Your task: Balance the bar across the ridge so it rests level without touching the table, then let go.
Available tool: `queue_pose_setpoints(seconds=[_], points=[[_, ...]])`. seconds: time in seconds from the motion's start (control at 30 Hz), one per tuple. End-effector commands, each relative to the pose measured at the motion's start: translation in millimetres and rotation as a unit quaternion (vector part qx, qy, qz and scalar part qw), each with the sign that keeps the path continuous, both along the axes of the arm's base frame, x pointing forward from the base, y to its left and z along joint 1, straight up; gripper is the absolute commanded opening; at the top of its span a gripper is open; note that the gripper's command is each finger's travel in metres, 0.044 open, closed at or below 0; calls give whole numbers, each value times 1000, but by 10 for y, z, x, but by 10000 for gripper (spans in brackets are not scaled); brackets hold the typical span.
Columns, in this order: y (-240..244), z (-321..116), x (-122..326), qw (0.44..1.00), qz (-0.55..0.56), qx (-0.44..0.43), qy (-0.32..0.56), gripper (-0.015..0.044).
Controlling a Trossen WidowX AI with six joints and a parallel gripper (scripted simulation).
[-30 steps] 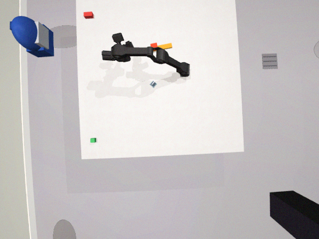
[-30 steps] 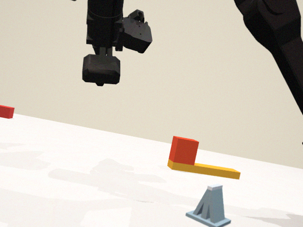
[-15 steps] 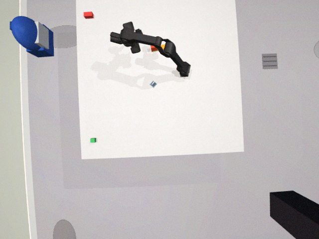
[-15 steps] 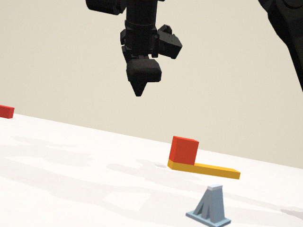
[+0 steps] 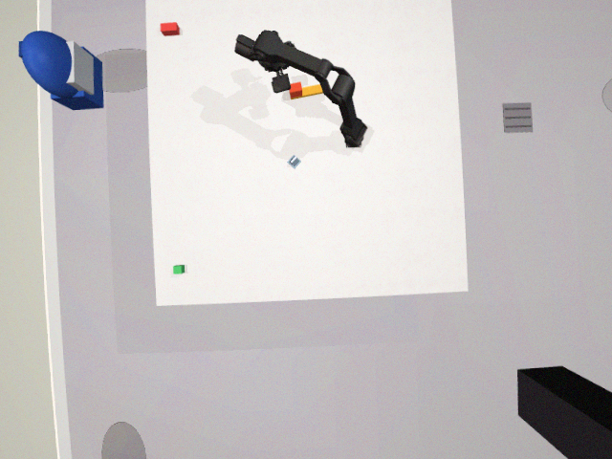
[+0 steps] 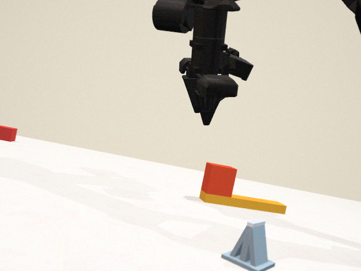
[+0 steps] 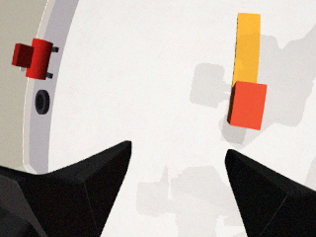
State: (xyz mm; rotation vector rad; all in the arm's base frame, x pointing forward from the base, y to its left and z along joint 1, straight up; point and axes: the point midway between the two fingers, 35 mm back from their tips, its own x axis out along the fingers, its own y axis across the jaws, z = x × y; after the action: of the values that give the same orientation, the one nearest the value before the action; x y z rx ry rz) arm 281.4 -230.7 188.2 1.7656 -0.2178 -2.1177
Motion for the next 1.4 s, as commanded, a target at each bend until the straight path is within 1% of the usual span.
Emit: queue_pose_setpoints(seconds=[0.0,0.33,0.67,0.9,1.0,1.37], points=[[2,-51,-209,999,0,37,-2,315],[54,-115,-675,993,-2,113,-28,315],[194,-182,-1070,982,-1,176,-73,315],[215,-225,-1117,979,0,185,-81,315],[197,-353,-1103,980,0,185,-81,315],[197,-1108,-1103,979,0,185,-81,315]])
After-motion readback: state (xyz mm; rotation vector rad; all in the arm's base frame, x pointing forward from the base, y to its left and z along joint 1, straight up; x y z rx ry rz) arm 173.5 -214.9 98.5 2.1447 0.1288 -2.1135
